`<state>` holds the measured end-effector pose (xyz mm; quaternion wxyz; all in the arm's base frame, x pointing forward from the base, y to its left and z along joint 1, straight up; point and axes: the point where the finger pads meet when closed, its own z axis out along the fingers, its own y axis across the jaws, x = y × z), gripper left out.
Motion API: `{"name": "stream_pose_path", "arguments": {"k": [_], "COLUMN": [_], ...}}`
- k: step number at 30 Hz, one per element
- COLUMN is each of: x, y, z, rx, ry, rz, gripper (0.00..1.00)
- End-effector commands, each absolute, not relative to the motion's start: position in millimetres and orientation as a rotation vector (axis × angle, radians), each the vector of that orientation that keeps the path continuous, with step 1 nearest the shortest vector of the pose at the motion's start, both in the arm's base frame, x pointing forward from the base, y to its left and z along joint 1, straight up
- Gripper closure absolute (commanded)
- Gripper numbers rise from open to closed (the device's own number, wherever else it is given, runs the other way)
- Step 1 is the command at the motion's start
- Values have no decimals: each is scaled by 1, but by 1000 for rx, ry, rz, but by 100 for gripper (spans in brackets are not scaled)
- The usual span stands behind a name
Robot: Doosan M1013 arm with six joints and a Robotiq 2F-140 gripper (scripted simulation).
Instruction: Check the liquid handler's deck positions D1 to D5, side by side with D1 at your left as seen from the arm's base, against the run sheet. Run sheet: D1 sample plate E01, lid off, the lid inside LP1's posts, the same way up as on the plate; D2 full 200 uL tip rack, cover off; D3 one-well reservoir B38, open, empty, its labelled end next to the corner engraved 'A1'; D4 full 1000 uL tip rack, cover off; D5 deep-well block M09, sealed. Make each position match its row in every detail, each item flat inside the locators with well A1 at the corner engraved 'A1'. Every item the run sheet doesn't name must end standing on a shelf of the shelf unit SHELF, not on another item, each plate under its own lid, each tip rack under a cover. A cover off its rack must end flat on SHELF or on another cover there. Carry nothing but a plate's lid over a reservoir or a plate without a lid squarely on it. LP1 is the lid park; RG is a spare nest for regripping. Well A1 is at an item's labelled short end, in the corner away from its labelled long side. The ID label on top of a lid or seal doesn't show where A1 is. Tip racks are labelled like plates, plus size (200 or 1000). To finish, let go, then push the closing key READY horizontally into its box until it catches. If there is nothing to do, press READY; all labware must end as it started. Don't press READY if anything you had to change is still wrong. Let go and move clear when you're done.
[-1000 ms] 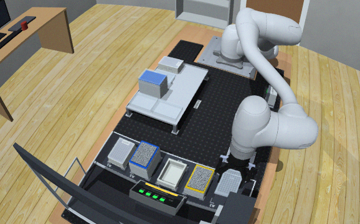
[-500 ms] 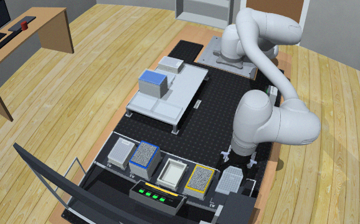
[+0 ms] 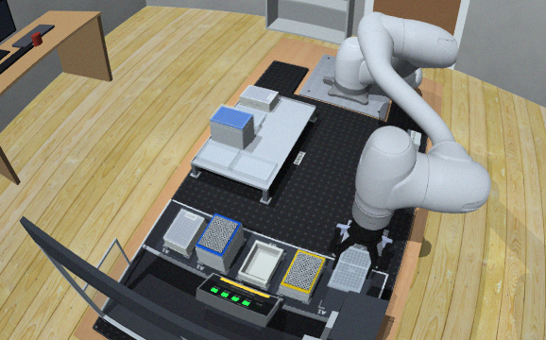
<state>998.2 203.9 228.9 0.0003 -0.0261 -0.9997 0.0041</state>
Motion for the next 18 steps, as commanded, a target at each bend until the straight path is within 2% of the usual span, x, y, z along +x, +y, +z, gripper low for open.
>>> {"name": "stream_pose_path", "arguments": {"k": [1,18], "x": [998,998], "y": [204,204], "z": [233,258], "rx": [-82,-82], "ry": [-3141,-3141], "rz": [12,12], "gripper": [90,90]}}
